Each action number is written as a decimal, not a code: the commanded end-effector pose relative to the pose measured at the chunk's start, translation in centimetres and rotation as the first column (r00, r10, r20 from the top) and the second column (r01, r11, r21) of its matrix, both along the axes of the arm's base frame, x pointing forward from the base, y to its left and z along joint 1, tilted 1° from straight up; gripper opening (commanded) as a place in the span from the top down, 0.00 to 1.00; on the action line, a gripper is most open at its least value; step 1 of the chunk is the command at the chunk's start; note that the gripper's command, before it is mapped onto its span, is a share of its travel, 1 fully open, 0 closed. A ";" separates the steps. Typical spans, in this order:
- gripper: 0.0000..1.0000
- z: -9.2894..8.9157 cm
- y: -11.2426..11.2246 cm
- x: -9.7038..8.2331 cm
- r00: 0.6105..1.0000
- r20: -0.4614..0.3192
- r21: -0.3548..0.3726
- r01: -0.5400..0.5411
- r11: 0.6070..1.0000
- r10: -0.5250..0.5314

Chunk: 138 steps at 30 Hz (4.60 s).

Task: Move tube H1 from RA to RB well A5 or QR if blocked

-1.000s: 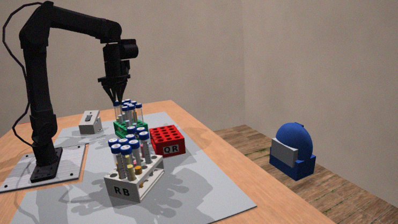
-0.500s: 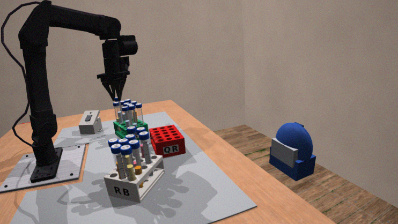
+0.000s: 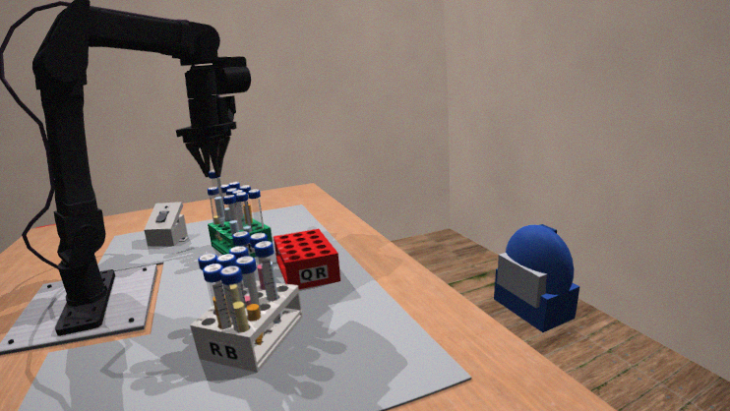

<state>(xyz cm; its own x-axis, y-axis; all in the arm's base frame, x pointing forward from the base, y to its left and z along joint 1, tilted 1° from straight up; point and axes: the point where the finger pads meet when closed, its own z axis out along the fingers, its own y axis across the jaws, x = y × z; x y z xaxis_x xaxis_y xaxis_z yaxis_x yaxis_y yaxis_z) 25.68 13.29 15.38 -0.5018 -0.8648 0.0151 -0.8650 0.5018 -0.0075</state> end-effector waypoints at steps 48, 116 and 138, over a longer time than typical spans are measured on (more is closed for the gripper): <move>1.00 2.9 -3.0 -3.3 1.000 0.021 0.007 0.002 1.000 -0.003; 1.00 3.4 -16.9 3.7 0.919 0.036 0.010 0.393 0.920 -0.393; 1.00 3.5 -16.9 3.7 0.479 0.036 0.032 0.877 0.480 -0.877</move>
<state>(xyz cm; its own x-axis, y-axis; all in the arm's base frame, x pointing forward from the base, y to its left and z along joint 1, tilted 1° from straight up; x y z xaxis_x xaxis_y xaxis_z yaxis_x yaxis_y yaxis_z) 29.28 -3.76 17.32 -0.9917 -0.1279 0.0130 -0.1281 0.9916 -0.0168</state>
